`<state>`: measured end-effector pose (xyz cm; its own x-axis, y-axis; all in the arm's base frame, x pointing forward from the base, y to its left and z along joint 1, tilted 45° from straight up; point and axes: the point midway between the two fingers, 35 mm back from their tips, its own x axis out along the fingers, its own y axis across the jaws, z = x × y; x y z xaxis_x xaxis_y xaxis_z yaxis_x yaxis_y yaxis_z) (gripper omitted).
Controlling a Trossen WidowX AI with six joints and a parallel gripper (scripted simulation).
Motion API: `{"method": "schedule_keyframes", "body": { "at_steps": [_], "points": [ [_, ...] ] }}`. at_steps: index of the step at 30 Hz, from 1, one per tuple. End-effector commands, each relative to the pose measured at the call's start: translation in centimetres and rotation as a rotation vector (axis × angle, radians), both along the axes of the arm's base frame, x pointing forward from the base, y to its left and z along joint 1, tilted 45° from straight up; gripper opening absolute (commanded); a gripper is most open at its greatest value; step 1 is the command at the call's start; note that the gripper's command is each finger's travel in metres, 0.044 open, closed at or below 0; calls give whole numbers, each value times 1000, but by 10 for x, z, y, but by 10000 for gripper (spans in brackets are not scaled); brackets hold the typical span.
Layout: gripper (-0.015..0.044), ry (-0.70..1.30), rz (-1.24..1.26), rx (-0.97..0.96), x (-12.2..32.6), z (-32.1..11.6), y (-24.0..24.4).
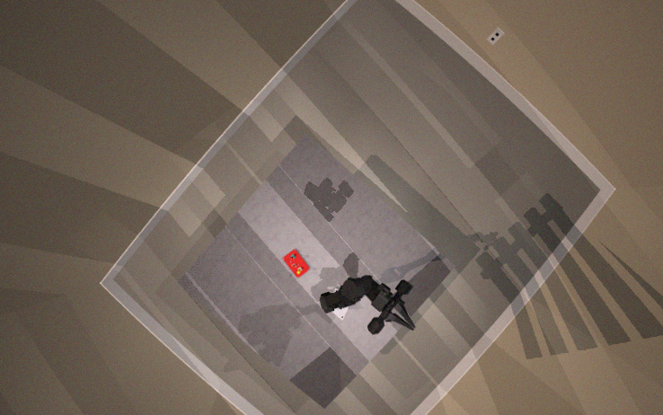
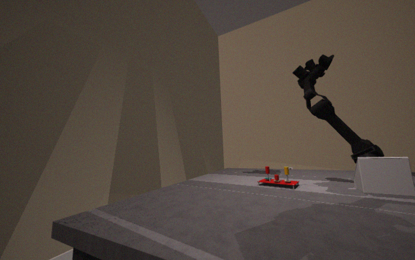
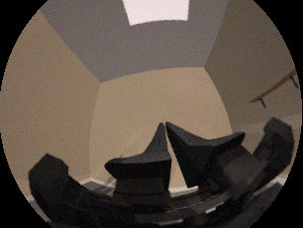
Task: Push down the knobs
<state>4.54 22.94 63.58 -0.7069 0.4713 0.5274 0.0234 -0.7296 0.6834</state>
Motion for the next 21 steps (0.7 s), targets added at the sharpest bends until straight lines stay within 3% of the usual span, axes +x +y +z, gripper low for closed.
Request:
{"method": "schedule_keyframes", "body": {
  "at_steps": [1, 13, 21],
  "points": [
    [0, 4, 50, 36, -17, 7, -15],
    [0, 33, 172, 149, -53, 22, -49],
    [0, 4, 296, 274, -98, 33, -103]
  ]
}}
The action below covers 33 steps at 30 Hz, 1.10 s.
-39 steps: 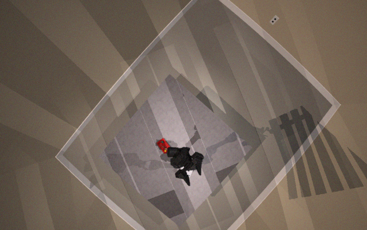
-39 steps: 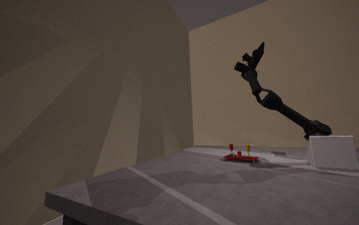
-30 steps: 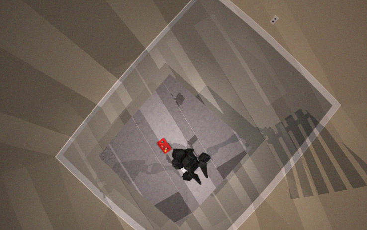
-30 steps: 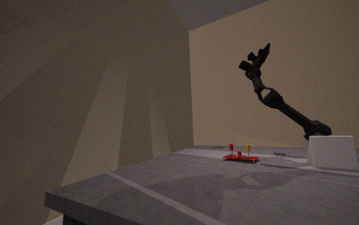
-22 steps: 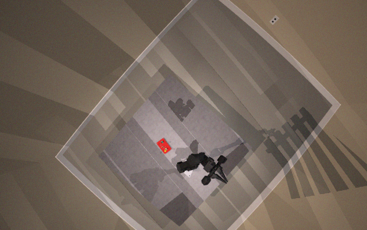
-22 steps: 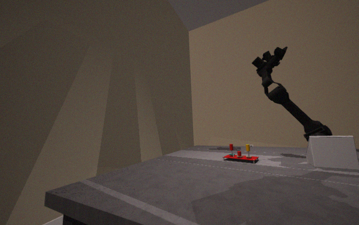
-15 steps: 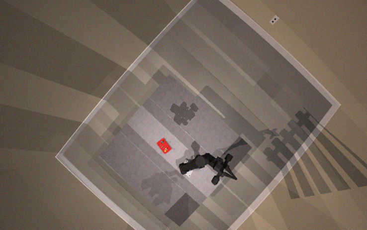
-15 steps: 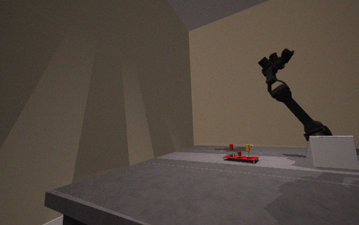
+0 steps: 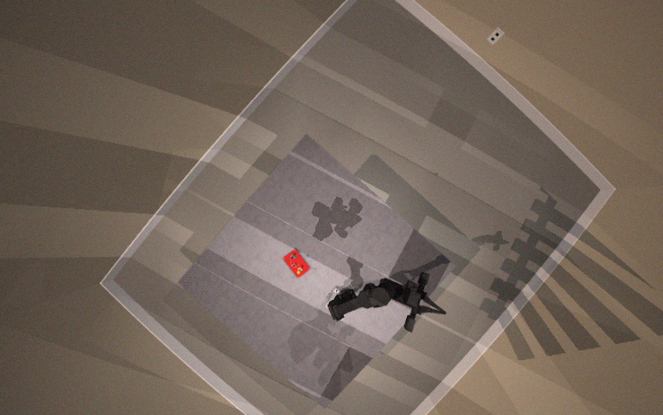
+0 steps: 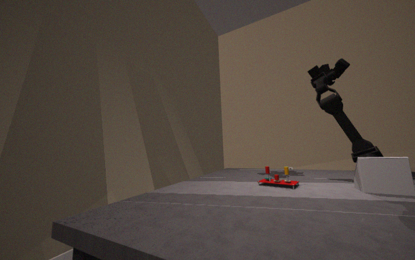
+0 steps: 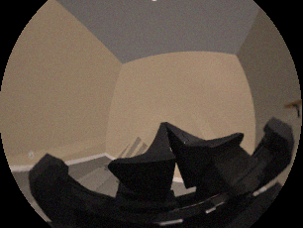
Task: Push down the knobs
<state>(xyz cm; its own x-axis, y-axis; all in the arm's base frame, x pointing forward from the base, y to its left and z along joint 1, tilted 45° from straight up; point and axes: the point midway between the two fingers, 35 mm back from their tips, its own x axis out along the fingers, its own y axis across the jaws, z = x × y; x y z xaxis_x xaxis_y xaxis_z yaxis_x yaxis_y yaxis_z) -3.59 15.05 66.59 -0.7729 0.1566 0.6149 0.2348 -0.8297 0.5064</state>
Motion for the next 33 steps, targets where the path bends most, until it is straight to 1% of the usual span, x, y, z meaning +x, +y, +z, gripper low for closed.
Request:
{"method": "schedule_keyframes", "body": {
  "at_steps": [1, 9, 16, 20, 25, 29, 33],
  "points": [
    [0, -26, 65, 70, -23, 3, -33],
    [0, -103, 282, 214, -67, -3, -118],
    [0, -155, 466, 361, -81, -19, -198],
    [0, -169, 571, 443, -78, -29, -244],
    [0, -178, 701, 545, -64, -45, -299],
    [0, -126, 760, 617, -49, -48, -317],
    [0, -126, 838, 692, -32, -62, -348]
  ]
}}
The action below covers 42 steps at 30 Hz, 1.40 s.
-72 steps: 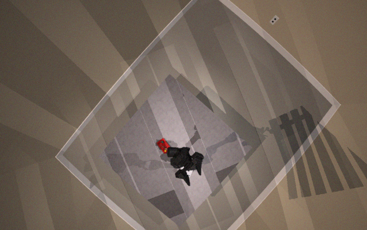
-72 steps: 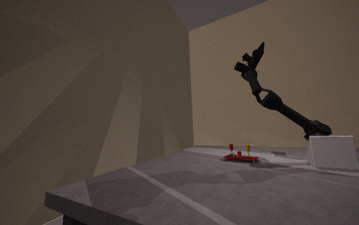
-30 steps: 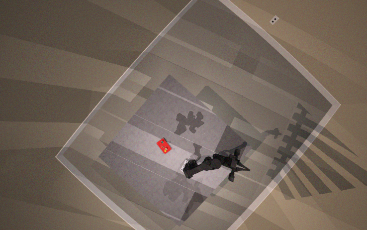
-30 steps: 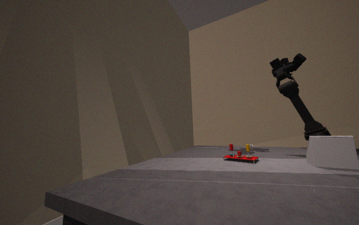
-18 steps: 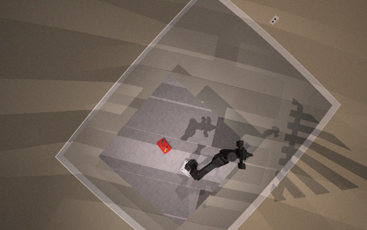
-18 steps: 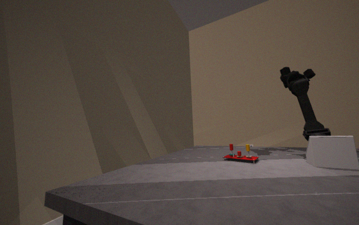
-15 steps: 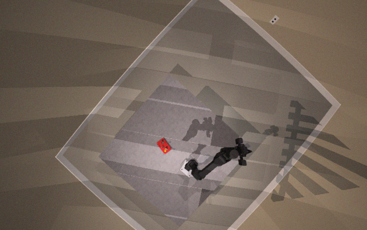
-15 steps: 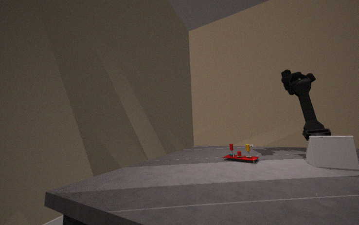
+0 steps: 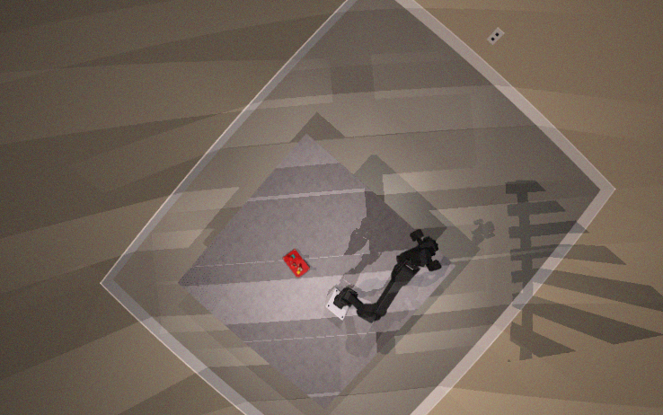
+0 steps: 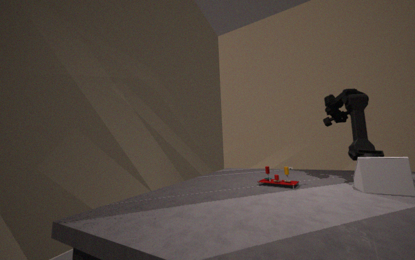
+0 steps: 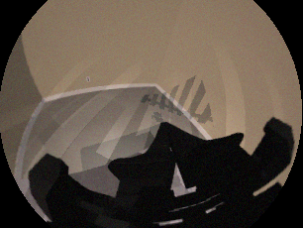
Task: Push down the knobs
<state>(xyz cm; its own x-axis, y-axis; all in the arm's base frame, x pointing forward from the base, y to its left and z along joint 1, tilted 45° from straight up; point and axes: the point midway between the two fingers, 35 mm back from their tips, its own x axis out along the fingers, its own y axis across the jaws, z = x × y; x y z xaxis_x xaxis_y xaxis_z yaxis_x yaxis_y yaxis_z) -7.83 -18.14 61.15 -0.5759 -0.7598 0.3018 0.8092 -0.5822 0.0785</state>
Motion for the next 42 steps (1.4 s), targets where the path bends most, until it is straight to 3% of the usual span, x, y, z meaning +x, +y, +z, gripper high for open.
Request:
{"method": "schedule_keyframes", "body": {
  "at_steps": [1, 16, 20, 30, 42],
  "points": [
    [0, 8, 74, 43, 15, -9, -22],
    [0, 26, 460, 342, 137, -92, -117],
    [0, 100, 500, 411, 157, -110, -115],
    [0, 162, 732, 635, 262, -184, -123],
    [0, 351, 942, 934, 373, -286, -72]
  ]
}}
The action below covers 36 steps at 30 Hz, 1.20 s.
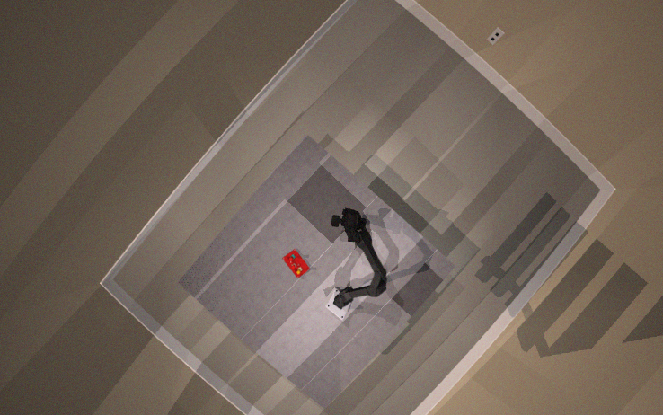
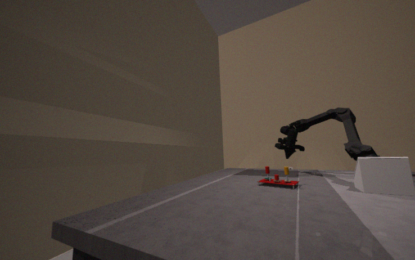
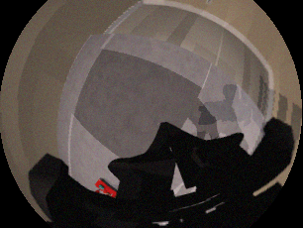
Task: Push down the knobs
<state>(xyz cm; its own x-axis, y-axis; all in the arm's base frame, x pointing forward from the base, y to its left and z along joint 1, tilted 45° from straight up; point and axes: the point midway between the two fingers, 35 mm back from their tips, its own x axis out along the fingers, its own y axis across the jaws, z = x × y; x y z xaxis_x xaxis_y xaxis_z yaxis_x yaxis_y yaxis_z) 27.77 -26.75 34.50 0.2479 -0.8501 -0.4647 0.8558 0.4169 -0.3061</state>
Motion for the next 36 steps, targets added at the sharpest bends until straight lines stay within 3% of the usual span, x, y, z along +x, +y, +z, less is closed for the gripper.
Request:
{"method": "schedule_keyframes", "body": {
  "at_steps": [1, 10, 18, 36],
  "points": [
    [0, 68, 69, 59, 25, -29, 20],
    [0, 295, 237, 189, 75, -109, 93],
    [0, 530, 357, 255, 92, -179, 172],
    [0, 1084, 525, 129, 36, -290, 324]
  ]
}}
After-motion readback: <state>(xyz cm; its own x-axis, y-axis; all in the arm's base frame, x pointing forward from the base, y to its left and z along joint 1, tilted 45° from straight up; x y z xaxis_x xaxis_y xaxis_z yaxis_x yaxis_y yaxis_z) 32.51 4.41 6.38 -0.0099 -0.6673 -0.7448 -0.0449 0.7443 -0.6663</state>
